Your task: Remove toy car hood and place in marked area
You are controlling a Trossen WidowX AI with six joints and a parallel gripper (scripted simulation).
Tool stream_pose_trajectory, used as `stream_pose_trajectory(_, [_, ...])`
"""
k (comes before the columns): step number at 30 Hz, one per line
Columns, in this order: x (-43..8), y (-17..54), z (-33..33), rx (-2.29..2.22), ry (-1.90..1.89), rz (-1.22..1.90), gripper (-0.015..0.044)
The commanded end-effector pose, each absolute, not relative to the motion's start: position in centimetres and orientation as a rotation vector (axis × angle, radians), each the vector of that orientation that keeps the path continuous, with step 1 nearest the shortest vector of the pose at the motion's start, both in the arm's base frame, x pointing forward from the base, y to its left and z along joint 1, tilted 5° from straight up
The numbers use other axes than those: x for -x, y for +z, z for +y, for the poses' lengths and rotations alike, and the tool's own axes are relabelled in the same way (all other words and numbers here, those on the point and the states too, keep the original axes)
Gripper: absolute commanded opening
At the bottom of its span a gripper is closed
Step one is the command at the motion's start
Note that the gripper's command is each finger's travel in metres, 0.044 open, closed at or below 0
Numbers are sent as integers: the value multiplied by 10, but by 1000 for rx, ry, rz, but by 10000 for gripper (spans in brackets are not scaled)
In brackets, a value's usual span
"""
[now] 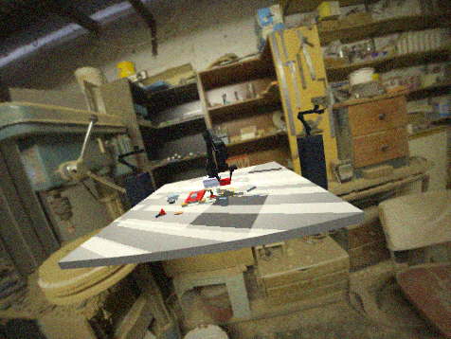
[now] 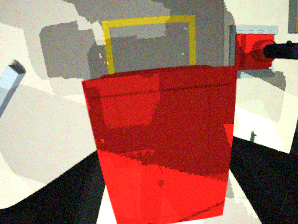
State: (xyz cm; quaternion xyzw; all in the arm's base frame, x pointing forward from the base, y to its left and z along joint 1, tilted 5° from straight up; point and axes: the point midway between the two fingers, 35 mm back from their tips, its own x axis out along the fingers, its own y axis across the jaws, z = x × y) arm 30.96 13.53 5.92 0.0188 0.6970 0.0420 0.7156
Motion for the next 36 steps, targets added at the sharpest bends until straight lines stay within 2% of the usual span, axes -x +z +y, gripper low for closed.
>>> stream_pose_trajectory(1, [-307, 54, 135, -44, 91, 1552, 0])
stream_pose_trajectory(36, [-307, 26, 137, -44, 91, 1552, 0])
